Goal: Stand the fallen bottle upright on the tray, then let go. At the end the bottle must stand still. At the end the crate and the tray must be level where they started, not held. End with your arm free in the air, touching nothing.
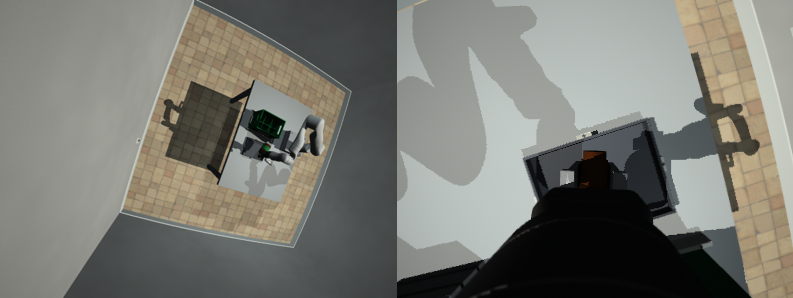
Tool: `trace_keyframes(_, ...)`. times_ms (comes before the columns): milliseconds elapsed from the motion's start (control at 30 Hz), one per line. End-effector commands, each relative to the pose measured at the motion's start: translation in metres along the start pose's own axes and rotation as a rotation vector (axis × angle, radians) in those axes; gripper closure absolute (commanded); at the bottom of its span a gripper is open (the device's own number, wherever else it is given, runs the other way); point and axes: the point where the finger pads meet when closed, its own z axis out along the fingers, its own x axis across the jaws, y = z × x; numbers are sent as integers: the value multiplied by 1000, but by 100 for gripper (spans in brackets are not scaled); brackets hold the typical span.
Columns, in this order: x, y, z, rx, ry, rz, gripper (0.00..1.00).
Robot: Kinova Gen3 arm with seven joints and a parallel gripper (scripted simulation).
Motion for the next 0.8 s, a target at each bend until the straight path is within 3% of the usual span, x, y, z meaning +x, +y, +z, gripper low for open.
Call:
trace_keyframes(0, 3, 0, -7, 3, 8, 3, 100)
trace_keyframes(767, 3, 0, -36, 3, 8, 3, 100)
